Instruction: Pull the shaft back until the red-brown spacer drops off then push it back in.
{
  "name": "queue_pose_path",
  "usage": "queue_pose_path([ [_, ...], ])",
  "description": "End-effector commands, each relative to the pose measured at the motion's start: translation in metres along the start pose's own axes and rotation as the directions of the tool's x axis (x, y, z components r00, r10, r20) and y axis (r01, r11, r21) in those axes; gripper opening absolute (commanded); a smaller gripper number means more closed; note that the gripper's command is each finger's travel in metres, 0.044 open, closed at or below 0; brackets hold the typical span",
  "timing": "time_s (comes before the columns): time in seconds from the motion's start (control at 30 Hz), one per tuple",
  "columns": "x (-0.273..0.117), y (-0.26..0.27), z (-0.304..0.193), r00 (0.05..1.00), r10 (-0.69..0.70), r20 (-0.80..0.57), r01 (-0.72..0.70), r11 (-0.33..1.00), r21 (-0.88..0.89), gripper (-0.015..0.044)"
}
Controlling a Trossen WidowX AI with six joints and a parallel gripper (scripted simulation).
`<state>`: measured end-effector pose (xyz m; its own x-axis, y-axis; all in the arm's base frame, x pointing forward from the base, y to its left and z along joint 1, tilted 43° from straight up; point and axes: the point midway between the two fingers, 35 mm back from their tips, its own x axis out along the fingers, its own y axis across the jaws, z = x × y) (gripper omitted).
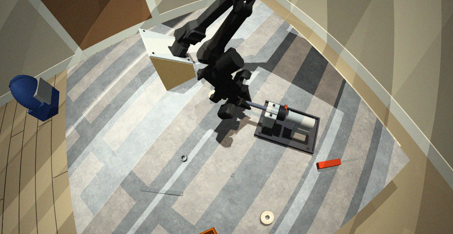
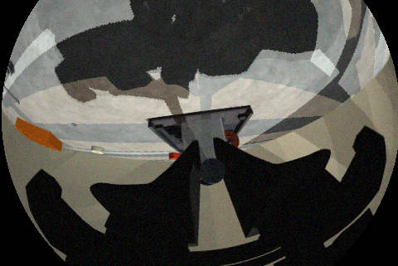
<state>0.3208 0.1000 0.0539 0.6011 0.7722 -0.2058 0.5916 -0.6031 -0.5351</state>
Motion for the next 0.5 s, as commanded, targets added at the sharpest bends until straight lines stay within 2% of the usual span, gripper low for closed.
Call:
queue_pose_path([
  [0.0,0.0011,0.0000,-0.0029,1.000,0.001,-0.004,-0.001,1.000,-0.007,0.0000],
  [0.47,0.0036,-0.0001,-0.0059,1.000,0.001,-0.004,-0.001,1.000,-0.008,0.0000],
])
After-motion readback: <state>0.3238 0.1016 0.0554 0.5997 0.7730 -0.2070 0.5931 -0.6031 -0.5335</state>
